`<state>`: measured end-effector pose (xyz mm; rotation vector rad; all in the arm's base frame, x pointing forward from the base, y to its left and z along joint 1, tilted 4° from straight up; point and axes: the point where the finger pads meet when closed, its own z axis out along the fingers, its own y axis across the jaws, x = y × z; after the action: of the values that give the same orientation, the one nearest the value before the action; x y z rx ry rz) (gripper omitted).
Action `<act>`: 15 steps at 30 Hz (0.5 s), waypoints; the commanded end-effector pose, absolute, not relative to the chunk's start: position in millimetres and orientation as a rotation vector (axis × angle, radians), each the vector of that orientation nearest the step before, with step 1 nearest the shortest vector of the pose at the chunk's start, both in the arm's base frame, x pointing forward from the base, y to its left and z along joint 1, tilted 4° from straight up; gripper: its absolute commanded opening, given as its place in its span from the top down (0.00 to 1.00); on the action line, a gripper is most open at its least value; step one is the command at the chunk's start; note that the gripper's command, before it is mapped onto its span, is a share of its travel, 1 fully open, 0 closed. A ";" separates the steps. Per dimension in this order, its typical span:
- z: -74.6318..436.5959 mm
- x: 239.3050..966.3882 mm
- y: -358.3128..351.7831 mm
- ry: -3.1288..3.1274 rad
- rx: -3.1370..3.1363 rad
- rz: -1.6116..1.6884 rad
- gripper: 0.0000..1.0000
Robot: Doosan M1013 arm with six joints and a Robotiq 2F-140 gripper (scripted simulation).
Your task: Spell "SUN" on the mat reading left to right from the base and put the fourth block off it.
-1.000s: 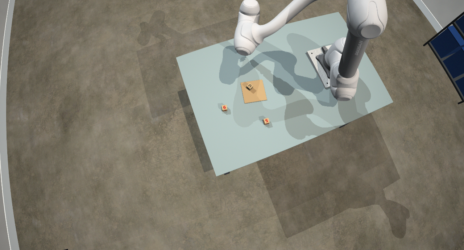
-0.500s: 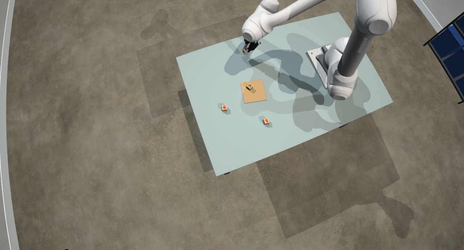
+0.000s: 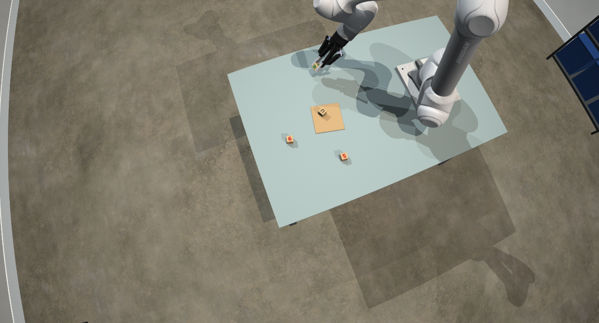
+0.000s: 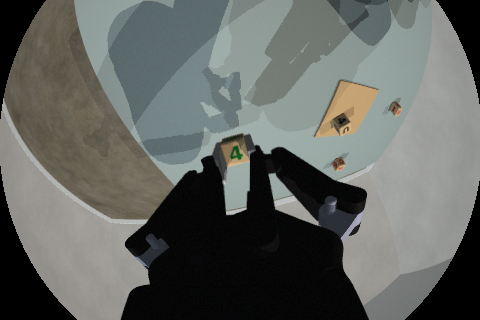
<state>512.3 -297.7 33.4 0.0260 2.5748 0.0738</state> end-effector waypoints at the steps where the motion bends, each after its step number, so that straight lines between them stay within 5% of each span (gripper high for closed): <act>1: 31.5 508.4 -297.2 2.435 0.019 0.078 0.84; 15: 30.2 504.9 -298.5 2.175 0.028 0.065 0.84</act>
<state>507.8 -299.5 33.9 0.0221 2.2500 0.0803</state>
